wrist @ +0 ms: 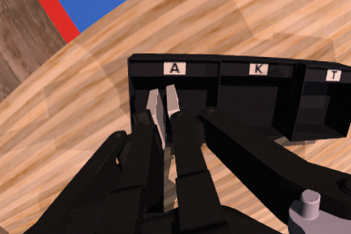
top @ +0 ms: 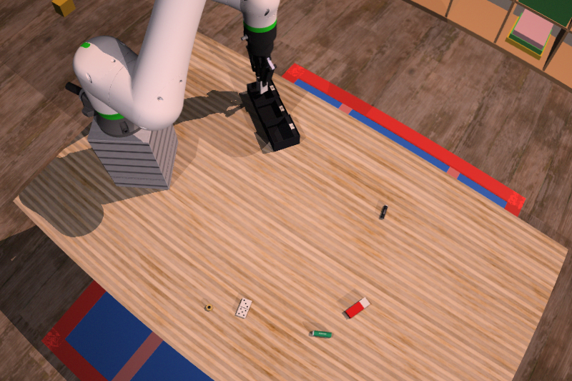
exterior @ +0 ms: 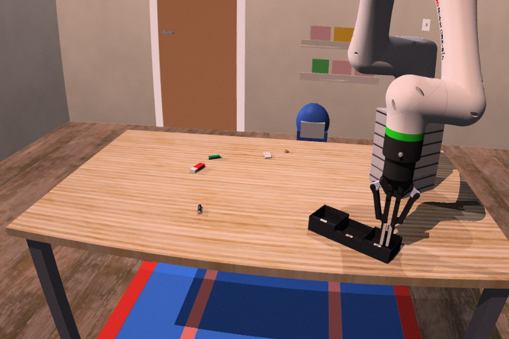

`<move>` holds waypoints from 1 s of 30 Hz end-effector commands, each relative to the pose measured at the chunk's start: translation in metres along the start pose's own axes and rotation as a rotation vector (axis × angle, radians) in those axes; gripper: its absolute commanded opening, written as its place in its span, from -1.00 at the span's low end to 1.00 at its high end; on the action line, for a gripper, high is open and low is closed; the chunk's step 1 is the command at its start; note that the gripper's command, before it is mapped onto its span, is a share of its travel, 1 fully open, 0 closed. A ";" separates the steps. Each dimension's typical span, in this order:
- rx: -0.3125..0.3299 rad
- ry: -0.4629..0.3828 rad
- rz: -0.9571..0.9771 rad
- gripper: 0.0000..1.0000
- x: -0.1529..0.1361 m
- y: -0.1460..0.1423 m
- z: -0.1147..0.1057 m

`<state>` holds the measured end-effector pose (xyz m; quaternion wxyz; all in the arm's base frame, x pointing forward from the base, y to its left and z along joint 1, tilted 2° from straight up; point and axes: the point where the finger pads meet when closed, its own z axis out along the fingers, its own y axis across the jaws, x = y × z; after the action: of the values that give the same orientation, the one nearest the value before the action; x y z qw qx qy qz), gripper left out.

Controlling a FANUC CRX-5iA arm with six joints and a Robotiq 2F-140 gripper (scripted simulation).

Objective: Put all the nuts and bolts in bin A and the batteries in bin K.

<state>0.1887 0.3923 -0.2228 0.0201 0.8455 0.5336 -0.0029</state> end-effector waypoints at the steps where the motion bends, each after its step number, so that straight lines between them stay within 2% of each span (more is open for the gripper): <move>1: 0.000 0.000 0.000 -0.70 0.000 0.000 -0.005; 13: 0.000 0.000 0.000 -0.70 0.000 0.000 -0.021; 20: 0.000 0.000 0.000 -0.70 0.000 0.000 -0.047; 25: 0.000 0.000 0.000 -0.70 0.000 0.000 -0.047; 28: 0.000 0.000 0.000 -0.70 0.000 0.000 -0.072; 30: 0.000 0.000 0.000 -0.70 0.000 0.000 -0.072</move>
<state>0.1878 0.3947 -0.1633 0.0200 0.8455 0.5336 -0.0027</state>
